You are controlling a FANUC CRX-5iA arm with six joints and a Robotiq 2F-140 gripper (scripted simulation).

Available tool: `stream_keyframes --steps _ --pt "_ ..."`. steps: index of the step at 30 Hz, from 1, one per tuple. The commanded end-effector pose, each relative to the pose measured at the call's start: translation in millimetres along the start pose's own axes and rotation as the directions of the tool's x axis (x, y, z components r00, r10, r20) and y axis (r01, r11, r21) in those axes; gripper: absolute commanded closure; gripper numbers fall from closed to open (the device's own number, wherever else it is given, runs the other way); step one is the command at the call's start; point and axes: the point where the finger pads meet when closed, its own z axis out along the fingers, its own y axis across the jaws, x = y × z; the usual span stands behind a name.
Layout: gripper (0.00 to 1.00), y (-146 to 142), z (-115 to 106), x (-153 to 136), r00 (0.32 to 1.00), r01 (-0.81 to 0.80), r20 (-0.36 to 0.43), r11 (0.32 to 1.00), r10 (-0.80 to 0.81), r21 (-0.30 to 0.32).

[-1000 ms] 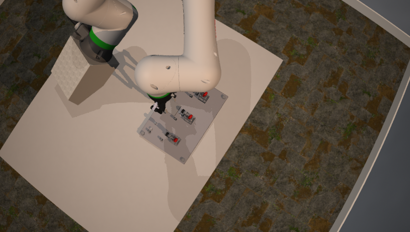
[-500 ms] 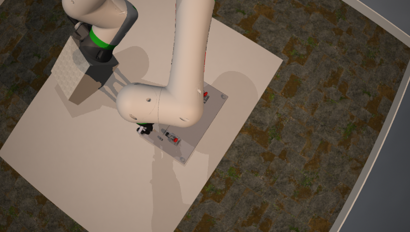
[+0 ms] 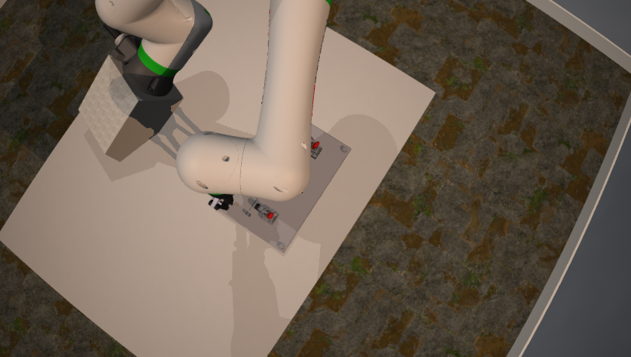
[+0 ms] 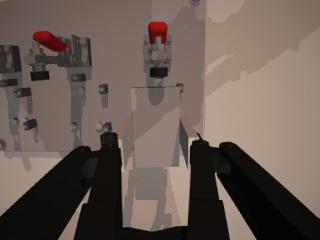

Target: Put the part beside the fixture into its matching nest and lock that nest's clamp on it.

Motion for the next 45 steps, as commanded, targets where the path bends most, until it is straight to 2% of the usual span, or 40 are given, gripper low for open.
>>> stream_keyframes --steps 1,26,45 --pt "1.0 0.2 -0.2 0.0 1.0 0.0 0.0 1.0 0.0 0.0" --pt "1.0 0.2 1.2 0.1 1.0 0.0 0.0 1.0 0.0 0.0" --pt "1.0 0.2 20.3 0.8 1.0 0.0 0.0 1.0 0.0 0.0"
